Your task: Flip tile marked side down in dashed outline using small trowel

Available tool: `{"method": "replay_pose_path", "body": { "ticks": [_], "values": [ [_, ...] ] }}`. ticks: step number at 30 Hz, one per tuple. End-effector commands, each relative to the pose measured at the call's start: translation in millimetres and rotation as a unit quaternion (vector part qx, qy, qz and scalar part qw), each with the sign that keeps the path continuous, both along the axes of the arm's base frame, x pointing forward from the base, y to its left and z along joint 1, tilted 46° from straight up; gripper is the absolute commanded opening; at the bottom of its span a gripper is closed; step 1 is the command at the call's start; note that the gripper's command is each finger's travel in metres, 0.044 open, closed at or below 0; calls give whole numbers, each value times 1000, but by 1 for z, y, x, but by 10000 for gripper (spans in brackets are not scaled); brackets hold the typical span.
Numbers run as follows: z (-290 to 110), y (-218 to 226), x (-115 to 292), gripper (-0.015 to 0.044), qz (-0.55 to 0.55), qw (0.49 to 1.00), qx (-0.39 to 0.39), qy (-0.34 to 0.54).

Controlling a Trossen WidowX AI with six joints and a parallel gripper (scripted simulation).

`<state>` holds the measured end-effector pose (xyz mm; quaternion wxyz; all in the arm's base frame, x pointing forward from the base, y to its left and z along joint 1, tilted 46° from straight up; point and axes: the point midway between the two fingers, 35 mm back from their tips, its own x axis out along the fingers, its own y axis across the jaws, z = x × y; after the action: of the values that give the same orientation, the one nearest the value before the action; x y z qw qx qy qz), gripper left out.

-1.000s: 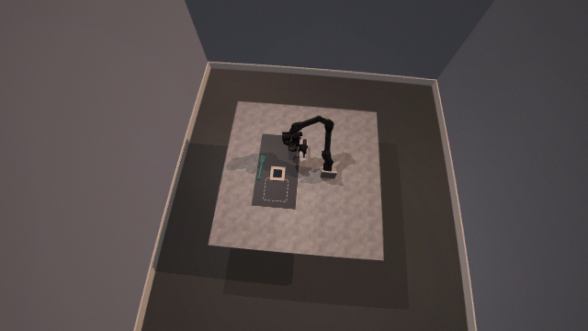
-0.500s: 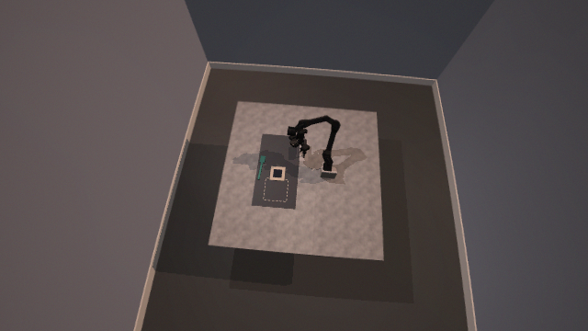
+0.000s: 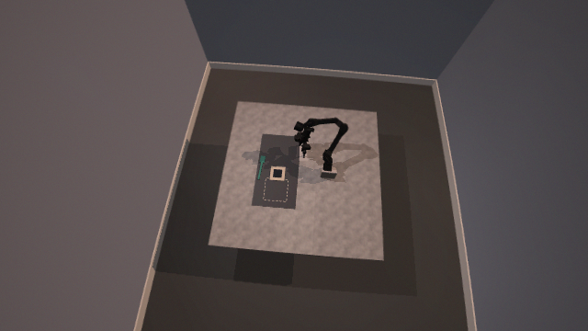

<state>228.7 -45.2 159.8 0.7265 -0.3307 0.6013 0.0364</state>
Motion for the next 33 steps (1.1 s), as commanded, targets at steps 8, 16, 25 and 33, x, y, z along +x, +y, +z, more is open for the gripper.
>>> {"method": "replay_pose_path", "body": {
  "ticks": [8, 16, 25, 33],
  "values": [
    [8, -11, -12, 300, -116, 985, 70, -107],
    [22, -8, -6, 300, -167, 961, 121, -185],
    [21, -14, -19, 300, -233, 926, 172, -241],
    [15, -21, -36, 300, -313, 869, 230, -308]
  ]
}}
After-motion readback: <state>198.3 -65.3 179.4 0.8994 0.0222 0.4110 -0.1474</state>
